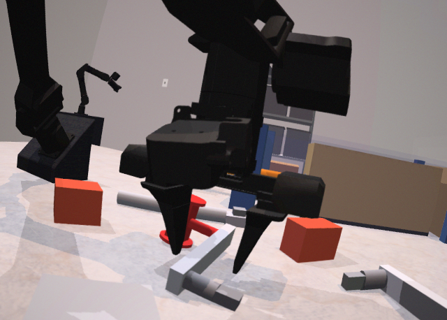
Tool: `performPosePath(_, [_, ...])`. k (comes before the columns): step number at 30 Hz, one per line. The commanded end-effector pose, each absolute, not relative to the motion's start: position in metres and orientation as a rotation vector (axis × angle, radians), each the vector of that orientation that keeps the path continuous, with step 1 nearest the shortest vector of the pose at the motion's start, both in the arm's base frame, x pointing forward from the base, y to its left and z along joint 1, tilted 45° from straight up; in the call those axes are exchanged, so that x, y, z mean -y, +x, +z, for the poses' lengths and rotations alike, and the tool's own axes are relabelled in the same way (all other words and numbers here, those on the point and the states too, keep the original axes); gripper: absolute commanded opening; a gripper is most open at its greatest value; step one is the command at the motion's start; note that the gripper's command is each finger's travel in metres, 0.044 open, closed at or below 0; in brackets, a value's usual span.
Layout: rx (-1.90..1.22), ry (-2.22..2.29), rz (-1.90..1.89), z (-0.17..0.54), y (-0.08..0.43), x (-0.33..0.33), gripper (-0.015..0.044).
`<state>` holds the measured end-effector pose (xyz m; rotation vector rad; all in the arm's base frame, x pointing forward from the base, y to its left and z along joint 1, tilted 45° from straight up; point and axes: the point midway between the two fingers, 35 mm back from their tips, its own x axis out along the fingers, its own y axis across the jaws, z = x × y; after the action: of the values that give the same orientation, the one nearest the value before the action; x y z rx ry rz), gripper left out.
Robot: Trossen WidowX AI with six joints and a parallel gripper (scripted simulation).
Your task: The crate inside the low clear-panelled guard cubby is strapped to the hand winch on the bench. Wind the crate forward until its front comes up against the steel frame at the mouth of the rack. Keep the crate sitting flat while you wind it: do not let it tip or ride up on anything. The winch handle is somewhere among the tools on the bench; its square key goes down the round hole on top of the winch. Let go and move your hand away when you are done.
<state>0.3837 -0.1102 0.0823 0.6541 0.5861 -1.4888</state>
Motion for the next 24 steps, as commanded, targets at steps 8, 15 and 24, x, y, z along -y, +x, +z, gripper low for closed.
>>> performPosePath(8, [-0.585,0.655,-1.489,0.083,0.384,0.110,0.0059])
performPosePath(15, [-0.585,0.655,-1.489,0.083,0.384,0.110,0.0012])
performPosePath(24, [-0.598,0.641,-1.465,0.101,0.389,0.090,0.0000])
